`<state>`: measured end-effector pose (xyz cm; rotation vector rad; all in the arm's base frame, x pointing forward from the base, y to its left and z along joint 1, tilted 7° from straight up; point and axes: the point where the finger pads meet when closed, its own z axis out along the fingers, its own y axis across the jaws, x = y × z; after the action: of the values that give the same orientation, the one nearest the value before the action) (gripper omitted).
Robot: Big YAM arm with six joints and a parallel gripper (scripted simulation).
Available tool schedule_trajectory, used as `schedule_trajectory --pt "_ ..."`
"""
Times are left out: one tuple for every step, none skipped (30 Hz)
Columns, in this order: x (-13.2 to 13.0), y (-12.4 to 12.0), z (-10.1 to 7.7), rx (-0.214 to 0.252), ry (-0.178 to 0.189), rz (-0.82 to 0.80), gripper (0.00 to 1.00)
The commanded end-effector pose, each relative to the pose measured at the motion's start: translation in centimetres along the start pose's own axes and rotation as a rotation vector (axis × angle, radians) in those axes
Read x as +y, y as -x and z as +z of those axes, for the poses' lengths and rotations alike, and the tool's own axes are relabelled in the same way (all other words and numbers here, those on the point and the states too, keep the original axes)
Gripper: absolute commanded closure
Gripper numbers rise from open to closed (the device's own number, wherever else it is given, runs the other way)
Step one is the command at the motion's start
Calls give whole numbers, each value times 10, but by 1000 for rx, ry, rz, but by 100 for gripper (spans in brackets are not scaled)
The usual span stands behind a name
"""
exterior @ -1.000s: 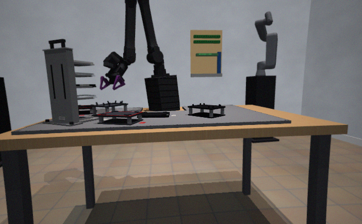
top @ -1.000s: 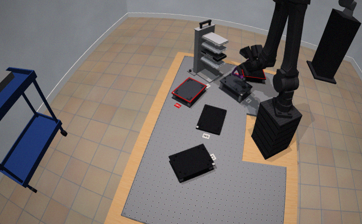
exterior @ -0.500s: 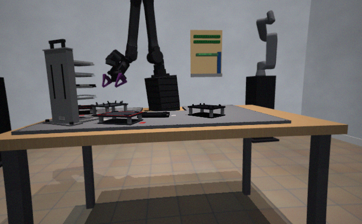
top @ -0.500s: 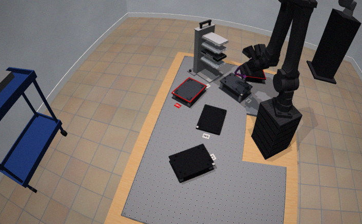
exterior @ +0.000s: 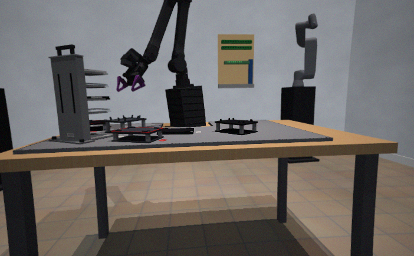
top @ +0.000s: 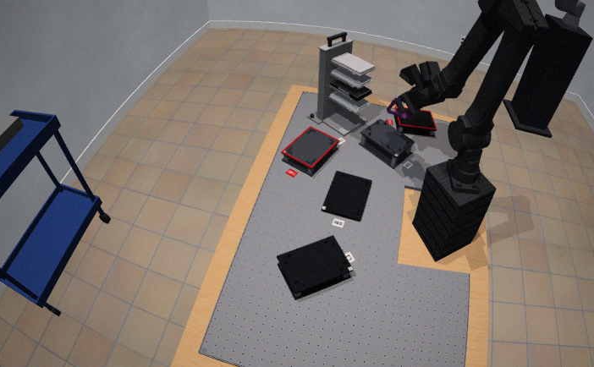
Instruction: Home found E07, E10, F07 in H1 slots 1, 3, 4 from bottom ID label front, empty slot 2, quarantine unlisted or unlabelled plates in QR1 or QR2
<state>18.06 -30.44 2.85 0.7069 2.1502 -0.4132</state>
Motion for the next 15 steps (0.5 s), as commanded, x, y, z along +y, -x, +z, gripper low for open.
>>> schedule_trajectory --pt "-15 30 -6 -39 -22 -24 0" --pt "-15 33 -9 -39 -23 -24 0" --pt "-15 36 -12 -40 -23 -25 0" --pt "-14 40 -14 -41 -22 -27 0" --pt "-14 43 -17 -42 -21 -28 0" --pt "-15 45 -19 -43 -22 -28 0" --pt "-15 45 -19 -43 -22 -28 0" --pt "-15 45 -19 -43 -22 -28 0" --pt "-12 40 -22 -31 -19 -19 0" --pt "-16 51 -25 -44 -25 -26 0" --pt "-16 54 -28 -44 -25 -27 0" --pt "-15 57 -30 -45 -24 -29 0" --pt "-15 60 -33 -46 -23 -30 0" --pt "-15 63 -36 -47 -24 -30 0" --pt "-16 65 -39 -47 -26 -29 0"
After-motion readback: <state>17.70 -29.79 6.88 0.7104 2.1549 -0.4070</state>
